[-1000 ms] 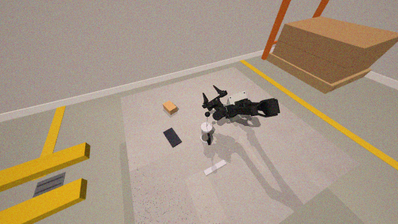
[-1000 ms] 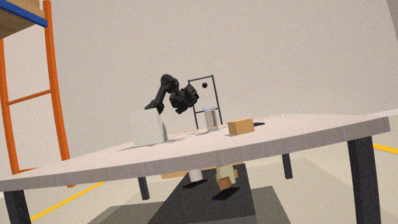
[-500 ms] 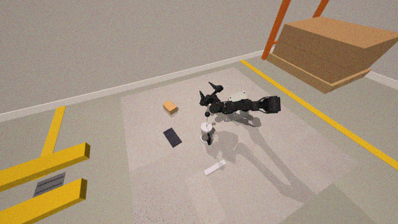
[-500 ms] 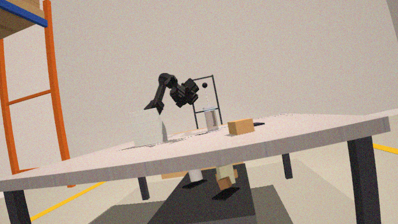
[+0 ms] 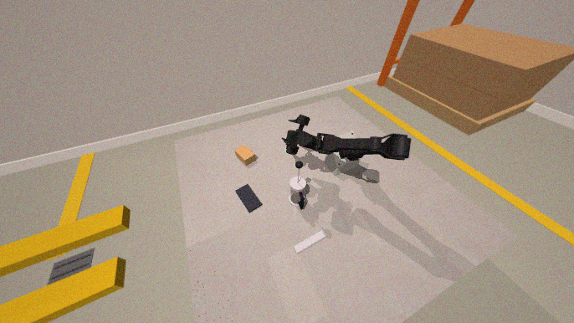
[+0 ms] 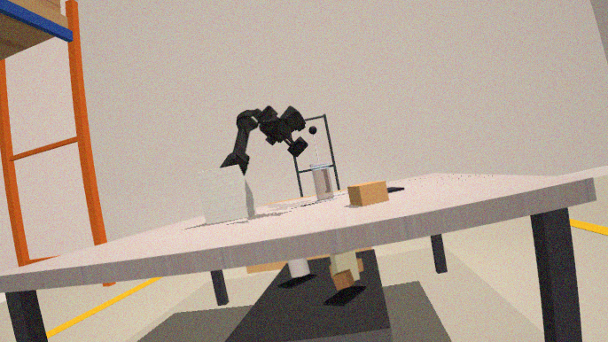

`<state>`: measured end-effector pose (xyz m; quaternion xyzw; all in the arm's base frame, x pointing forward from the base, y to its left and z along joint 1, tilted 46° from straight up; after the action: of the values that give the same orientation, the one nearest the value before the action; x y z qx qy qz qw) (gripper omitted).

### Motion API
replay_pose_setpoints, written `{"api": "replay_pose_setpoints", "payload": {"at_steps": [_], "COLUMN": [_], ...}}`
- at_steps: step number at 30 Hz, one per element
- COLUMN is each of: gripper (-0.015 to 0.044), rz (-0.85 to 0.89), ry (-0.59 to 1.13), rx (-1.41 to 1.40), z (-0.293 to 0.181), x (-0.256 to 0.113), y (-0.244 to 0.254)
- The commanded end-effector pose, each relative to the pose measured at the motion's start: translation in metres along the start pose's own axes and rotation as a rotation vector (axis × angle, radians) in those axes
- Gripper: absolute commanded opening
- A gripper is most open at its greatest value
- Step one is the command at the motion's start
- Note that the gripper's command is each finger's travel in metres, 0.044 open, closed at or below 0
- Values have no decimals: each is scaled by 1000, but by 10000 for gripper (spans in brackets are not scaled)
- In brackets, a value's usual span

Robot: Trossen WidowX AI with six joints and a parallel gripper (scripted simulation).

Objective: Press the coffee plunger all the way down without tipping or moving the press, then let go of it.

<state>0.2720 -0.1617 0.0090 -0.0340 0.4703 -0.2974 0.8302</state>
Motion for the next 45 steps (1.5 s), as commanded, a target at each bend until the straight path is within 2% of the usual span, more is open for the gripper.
{"api": "replay_pose_setpoints", "payload": {"at_steps": [1,5,10,21,26,34,45], "gripper": [440,440,440,440,440,440,440], "rz": [202,461,779,1354,1382,1385,1382], "ry": [25,32,-16,-319,-343,-347,-343], "rx": [-5,12,71,280,293,294,289], "z": [11,24,46,105,104,74,77], "x": [-4,-21,-60,-179,-185,-179,-176], "y": [7,14,12,-29,-27,14,23]}}
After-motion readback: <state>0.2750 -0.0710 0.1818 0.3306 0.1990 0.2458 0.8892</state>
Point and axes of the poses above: the point midway between the two fingers, 35 mm back from their tips, its own x axis out along the fingers, its own y axis across the jaws, z = x × y, the point moved 1 cm from there along -x, back along the fingers
